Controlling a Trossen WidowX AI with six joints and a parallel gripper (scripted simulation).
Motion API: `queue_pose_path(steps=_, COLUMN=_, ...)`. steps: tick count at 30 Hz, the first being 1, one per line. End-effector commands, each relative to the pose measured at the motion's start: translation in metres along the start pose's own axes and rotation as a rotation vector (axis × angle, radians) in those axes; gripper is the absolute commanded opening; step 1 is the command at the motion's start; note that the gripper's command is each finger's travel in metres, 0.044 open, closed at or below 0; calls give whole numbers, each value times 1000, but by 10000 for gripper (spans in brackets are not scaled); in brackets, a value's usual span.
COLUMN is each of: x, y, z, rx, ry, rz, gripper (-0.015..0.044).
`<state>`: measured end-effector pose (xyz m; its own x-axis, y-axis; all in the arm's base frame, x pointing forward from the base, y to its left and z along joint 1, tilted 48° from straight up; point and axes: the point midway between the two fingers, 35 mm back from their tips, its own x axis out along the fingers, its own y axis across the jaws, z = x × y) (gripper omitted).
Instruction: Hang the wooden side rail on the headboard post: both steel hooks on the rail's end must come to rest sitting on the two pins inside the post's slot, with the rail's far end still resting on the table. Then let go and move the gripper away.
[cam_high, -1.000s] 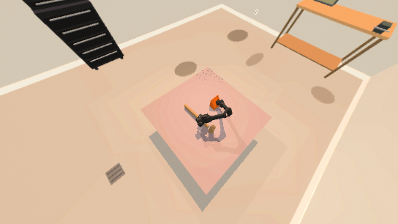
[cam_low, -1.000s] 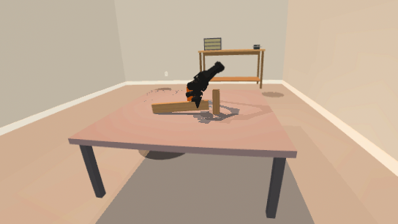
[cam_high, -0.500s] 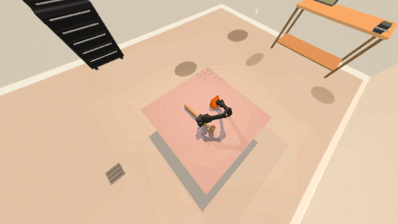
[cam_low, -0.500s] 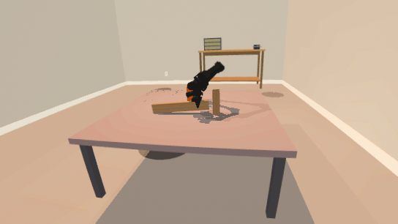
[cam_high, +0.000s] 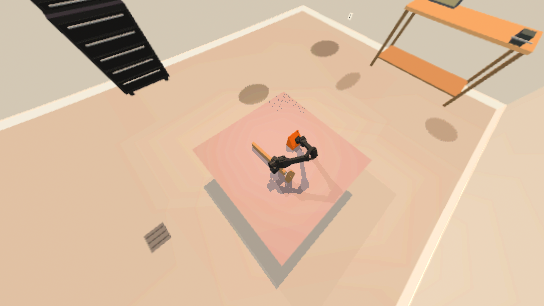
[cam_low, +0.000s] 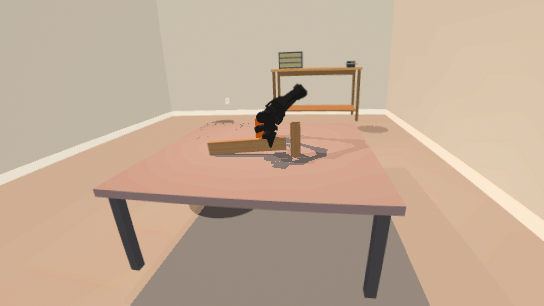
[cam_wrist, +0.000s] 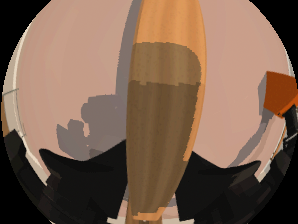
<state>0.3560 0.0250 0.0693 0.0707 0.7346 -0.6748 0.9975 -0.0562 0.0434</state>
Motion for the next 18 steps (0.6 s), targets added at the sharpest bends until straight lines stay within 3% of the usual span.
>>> queue_pose_path(steps=1, x=-3, y=1, z=0, rx=6, ry=-2, rz=11, gripper=0)
queue_pose_path(steps=18, x=-4, y=2, z=-2, rx=6, ry=-1, rz=11, gripper=0)
